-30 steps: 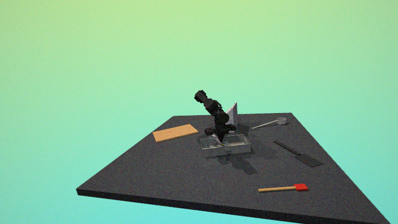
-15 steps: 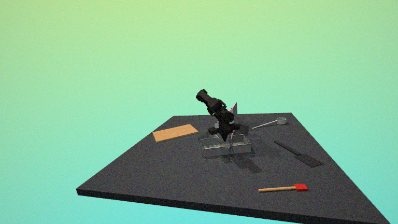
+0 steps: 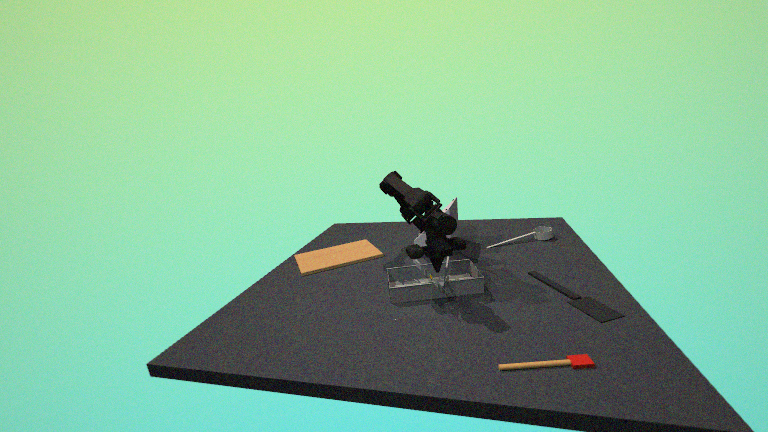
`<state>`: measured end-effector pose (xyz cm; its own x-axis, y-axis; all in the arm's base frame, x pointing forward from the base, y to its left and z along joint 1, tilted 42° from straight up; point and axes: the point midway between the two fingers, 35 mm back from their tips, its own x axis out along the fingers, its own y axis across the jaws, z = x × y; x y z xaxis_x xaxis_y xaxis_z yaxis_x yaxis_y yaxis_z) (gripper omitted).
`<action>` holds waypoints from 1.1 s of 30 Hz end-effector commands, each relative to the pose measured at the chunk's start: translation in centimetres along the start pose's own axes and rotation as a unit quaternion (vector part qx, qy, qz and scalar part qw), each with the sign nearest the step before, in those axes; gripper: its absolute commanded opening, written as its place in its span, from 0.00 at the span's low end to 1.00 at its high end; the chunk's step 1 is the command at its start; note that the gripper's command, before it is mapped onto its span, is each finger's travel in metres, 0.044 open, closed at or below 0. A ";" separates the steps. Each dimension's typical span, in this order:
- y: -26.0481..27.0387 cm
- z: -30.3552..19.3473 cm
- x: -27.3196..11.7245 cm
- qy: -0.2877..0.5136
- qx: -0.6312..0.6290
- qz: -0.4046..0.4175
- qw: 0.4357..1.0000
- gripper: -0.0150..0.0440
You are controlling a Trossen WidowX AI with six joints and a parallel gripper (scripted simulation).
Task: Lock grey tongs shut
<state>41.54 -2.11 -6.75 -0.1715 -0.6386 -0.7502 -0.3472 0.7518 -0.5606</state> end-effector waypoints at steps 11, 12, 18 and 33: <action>0.0 0.0 0.0 0.000 0.000 0.000 1.000 0.00; 0.0 0.0 0.0 0.000 0.000 0.000 1.000 0.00; 0.0 0.0 -0.2 0.000 -0.002 0.000 1.000 0.04; 0.2 0.3 -8.0 -0.011 -0.046 -0.009 0.999 0.71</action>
<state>43.33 4.19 -0.27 -0.1195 -0.6458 -0.7541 -0.4381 0.7158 -0.5437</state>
